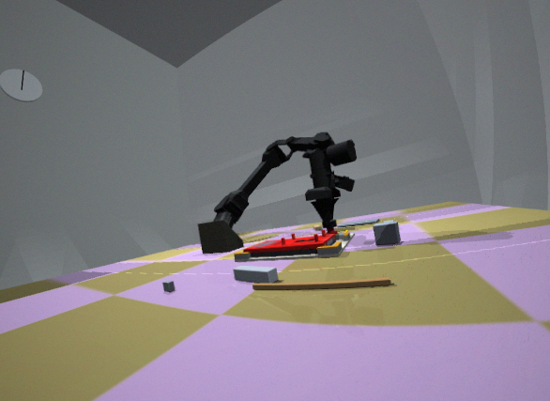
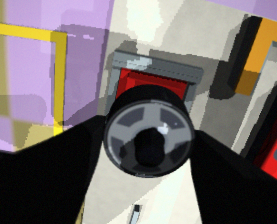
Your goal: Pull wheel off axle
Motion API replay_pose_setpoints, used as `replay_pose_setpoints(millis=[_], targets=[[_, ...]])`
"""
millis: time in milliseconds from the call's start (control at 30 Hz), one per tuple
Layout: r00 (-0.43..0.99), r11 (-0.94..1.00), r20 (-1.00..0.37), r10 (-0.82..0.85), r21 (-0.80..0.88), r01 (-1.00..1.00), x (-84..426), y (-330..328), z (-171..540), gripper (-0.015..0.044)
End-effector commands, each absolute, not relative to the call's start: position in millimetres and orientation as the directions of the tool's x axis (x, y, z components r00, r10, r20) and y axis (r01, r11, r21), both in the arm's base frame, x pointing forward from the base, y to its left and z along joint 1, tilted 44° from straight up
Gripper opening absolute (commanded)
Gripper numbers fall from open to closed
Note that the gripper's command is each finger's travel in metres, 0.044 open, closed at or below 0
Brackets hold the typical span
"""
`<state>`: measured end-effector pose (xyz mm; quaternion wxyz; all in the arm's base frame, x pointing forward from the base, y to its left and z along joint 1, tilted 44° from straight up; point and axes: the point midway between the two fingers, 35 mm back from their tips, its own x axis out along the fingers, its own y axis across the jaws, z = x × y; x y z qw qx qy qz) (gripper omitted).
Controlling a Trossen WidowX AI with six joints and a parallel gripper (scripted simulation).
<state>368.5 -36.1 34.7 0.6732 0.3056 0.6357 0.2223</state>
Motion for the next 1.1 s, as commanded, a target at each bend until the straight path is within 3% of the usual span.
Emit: replay_pose_setpoints(millis=[0,1067], targets=[[0.119,0.715,-0.723,0.68,0.691,0.106,366.3,-50.8,47.3,0.0],[0.121,0.714,-0.722,0.681,0.691,0.109,364.4,-58.0,54.8,0.0]])
